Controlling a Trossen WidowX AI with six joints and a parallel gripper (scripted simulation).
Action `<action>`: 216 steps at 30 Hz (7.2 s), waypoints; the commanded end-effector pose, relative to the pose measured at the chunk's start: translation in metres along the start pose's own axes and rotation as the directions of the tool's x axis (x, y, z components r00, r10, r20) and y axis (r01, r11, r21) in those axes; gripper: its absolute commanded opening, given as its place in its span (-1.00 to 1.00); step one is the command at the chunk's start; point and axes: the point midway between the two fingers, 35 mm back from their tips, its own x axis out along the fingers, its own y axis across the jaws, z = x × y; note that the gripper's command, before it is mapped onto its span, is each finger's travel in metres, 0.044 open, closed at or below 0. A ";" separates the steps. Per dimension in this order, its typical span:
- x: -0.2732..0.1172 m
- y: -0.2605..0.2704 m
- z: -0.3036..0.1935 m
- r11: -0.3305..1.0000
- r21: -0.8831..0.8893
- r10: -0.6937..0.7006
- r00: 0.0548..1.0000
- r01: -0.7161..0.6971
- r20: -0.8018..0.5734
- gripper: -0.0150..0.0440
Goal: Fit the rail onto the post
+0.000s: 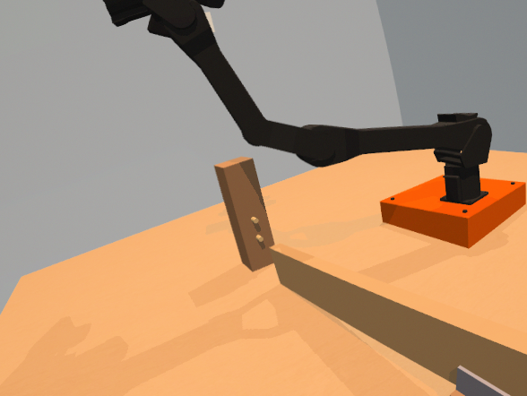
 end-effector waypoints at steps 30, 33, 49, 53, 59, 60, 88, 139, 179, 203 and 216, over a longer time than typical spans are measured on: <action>0.064 0.294 0.238 0.439 0.285 0.705 0.524 -0.852 0.479 1.00; 0.047 0.309 0.251 0.350 0.327 0.738 0.474 -0.878 0.481 1.00; -0.141 0.410 0.330 -0.389 0.157 0.831 -0.272 -0.908 0.484 1.00; -0.203 0.414 0.332 -0.560 0.128 0.771 -0.459 -0.818 0.441 1.00; -0.301 0.395 0.317 -0.786 0.128 0.608 -0.720 -0.604 0.334 1.00; -0.316 0.389 0.312 -0.816 0.135 0.574 -0.757 -0.562 0.313 1.00; -0.475 0.007 0.146 -0.503 0.753 -0.627 -0.779 0.423 0.019 1.00; -0.347 -0.265 0.232 0.415 0.855 -0.814 -0.292 0.311 0.501 1.00; -0.355 -0.288 0.249 0.415 0.855 -0.814 -0.292 0.312 0.501 -0.45; -0.354 -0.283 0.246 0.415 0.855 -0.814 -0.292 0.312 0.501 -0.49; -0.352 -0.278 0.242 0.414 0.855 -0.814 -0.292 0.312 0.501 -0.49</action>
